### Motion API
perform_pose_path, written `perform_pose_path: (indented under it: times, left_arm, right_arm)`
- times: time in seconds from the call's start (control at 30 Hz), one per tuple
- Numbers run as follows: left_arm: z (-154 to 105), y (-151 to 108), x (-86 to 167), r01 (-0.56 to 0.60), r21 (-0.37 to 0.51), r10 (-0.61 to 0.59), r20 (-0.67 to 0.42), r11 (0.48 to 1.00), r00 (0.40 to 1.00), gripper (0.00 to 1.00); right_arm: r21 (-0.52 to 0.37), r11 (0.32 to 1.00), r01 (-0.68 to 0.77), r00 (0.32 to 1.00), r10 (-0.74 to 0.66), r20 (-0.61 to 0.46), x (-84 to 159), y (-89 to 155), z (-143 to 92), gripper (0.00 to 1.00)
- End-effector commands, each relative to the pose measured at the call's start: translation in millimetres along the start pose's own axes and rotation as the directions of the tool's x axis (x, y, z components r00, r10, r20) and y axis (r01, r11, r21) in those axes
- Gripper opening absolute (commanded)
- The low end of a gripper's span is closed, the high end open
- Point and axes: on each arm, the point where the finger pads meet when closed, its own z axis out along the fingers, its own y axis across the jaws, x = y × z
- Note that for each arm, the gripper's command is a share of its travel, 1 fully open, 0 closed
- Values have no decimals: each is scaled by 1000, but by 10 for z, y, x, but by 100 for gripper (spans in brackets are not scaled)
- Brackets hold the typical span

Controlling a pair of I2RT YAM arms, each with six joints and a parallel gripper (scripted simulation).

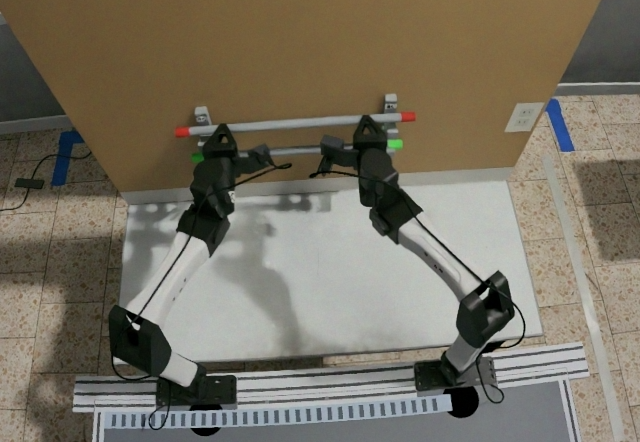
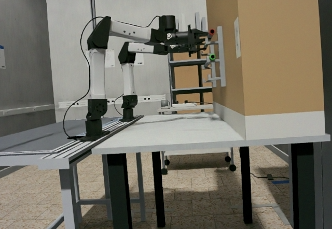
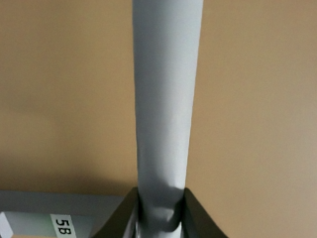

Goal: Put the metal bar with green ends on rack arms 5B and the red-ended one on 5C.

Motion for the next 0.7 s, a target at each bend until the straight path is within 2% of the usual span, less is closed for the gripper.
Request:
perform_pose_path:
  times: [0.0,0.23,0.67]
  left_arm:
    - [41,141,11,11,-33,-11,-4,999,1000,0]
    - [84,144,11,11,-33,-11,-4,999,1000,0]
    - [91,-45,9,11,-33,-11,-4,999,1000,0]
  right_arm:
    - [22,1000,-1,1000,1,25,-62,-99,51,0]
    - [22,1000,-1,1000,1,25,-63,-100,93,0]
    - [22,1000,-1,1000,1,25,-63,42,97,0]
